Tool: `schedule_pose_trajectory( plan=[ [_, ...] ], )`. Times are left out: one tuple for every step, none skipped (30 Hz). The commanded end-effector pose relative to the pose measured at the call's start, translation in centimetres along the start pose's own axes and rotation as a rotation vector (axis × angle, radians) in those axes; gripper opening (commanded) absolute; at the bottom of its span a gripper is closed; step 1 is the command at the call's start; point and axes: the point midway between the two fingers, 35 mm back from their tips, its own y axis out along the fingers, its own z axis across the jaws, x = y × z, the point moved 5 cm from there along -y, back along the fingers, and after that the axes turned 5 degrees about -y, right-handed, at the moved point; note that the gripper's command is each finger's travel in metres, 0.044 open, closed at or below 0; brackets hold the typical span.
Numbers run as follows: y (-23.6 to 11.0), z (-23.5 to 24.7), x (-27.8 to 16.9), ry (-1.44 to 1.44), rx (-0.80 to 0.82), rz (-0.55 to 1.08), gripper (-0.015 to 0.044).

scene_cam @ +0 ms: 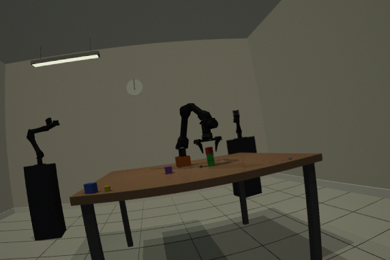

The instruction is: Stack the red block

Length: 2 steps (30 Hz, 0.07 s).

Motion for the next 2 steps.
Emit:
schedule_pose_trajectory(
  plan=[
    [0.02,0.01,0.01,0.0,0.001,0.0,0.044],
    [0.02,0.01,0.01,0.0,0.001,0.0,0.044]
  ],
)
